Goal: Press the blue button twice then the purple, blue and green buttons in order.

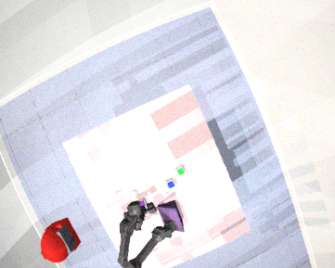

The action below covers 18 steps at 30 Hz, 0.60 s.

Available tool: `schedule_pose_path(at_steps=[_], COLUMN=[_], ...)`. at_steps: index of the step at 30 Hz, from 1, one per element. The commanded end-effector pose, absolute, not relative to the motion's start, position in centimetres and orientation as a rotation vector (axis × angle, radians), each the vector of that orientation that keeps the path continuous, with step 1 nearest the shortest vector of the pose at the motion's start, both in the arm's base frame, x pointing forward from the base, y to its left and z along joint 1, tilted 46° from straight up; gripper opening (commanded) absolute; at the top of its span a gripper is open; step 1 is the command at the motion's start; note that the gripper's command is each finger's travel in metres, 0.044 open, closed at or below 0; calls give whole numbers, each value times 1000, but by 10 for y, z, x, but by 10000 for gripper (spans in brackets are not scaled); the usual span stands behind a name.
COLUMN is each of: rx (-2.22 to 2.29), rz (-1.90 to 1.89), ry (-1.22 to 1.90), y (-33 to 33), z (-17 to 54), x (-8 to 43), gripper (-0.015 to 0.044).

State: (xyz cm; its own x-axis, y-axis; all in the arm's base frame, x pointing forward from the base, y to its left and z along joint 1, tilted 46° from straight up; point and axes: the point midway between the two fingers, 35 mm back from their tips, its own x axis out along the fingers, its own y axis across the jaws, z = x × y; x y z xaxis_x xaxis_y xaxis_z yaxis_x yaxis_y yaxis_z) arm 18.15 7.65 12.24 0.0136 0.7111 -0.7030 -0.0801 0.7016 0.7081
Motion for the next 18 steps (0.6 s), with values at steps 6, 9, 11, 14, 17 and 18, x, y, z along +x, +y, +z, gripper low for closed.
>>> schedule_pose_path(at_steps=[6,9,11,14,17,18], rx=[566,565,565,565,566,566], rz=[672,671,671,671,672,672], ry=[1426,1426,1426,1426,1425,1425], y=[88,92,94,97,101,102], z=[113,110,107,104,101,100], x=[181,181,181,181,181,181], gripper=[20,20,20,20,20,20])
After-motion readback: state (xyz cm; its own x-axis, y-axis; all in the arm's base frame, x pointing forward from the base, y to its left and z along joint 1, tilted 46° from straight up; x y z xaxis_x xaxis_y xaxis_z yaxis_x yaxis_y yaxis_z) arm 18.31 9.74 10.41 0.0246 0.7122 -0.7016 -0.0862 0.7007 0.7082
